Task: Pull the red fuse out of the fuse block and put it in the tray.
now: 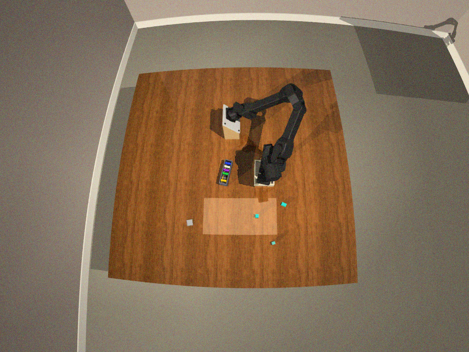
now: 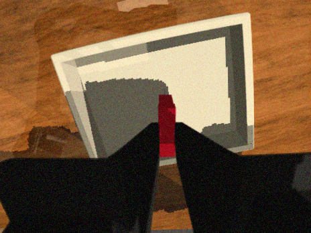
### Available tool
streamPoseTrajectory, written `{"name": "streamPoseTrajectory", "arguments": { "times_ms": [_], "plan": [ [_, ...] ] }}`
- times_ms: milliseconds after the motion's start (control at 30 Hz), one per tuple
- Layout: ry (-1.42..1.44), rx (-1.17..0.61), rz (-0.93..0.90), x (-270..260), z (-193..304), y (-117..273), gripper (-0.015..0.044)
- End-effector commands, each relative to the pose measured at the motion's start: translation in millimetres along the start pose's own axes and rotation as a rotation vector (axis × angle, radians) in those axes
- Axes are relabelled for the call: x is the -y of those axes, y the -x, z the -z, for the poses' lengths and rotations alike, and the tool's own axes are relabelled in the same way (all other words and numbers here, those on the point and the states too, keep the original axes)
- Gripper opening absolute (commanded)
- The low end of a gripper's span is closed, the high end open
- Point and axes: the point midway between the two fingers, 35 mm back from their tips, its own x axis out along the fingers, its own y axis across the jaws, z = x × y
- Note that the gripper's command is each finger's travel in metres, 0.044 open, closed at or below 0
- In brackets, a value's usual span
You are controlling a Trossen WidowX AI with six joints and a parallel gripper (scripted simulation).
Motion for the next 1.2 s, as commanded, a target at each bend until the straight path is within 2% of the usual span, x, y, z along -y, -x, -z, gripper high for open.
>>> {"name": "streamPoseTrajectory", "arguments": {
  "times_ms": [0, 200, 633, 767, 1167],
  "plan": [
    [-0.006, 0.0, -0.003, -1, 1, -7, 0.0],
    [-0.006, 0.001, -0.003, -1, 1, -13, 0.0],
    [0.001, 0.003, -0.001, -1, -1, -8, 0.033],
    [-0.006, -0.001, -0.003, -1, 1, 25, 0.033],
    [-0.01, -0.006, -0.002, -1, 2, 26, 0.033]
  ]
}}
